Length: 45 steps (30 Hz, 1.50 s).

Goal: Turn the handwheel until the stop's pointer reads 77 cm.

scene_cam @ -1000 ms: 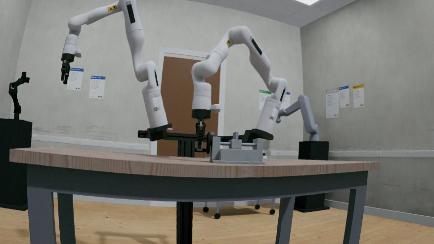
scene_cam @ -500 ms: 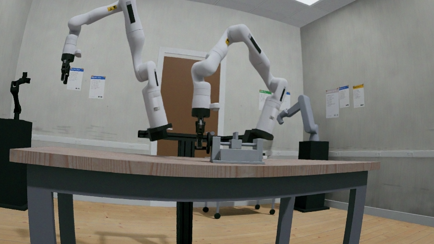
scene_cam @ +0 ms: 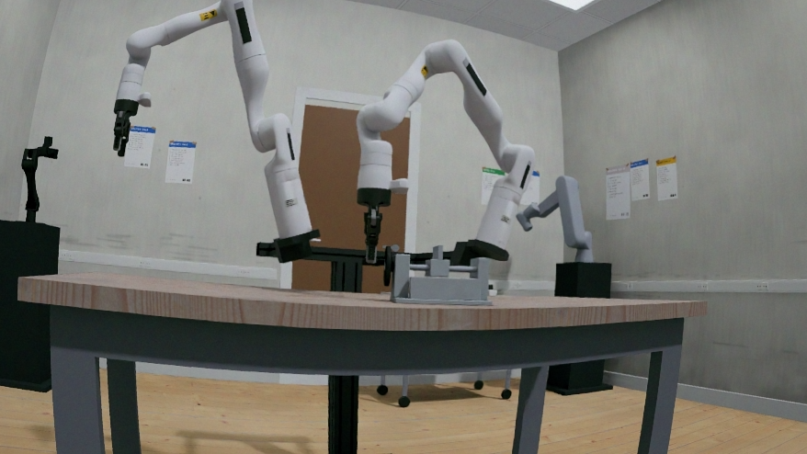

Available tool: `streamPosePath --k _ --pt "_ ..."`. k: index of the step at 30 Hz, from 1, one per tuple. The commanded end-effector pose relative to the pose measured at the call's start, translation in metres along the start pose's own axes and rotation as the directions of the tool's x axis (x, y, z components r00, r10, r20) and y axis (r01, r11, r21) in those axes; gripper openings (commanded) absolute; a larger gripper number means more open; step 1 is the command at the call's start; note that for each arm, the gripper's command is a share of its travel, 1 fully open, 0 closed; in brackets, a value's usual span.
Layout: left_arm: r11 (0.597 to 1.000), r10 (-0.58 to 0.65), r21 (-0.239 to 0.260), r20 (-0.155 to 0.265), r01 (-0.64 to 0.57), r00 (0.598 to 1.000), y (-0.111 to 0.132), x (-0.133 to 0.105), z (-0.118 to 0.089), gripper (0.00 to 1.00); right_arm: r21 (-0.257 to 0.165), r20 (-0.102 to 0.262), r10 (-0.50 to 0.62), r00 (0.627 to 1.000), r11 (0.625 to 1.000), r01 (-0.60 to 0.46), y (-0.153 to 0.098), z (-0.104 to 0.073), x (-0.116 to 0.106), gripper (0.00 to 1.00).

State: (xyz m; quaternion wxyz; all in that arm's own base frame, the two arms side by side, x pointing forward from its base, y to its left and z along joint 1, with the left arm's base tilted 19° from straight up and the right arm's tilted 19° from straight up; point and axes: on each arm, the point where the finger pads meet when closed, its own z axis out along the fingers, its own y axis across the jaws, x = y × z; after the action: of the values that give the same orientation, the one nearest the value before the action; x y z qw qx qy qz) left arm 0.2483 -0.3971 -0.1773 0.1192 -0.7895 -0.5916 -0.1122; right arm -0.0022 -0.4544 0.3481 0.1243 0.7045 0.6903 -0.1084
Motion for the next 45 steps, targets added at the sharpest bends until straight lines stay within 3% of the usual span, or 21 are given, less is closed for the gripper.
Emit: streamPosePath --k 1,17,45 --pt "1.0 -0.009 -0.004 0.002 0.009 1.0 0.005 -0.001 -0.011 0.16 0.004 -0.005 -0.012 1.0 1.0 0.013 -0.001 -0.001 0.001 1.0" --pt "1.0 -0.01 -0.005 0.002 0.01 1.0 0.021 0.0 -0.025 0.16 0.004 -0.005 -0.012 1.0 1.0 0.013 -0.001 -0.001 0.001 1.0" --pt "1.0 -0.009 -0.001 -0.002 0.009 1.0 0.043 0.001 -0.021 0.16 0.004 -0.005 -0.012 1.0 1.0 0.013 -0.001 -0.001 0.001 1.0"
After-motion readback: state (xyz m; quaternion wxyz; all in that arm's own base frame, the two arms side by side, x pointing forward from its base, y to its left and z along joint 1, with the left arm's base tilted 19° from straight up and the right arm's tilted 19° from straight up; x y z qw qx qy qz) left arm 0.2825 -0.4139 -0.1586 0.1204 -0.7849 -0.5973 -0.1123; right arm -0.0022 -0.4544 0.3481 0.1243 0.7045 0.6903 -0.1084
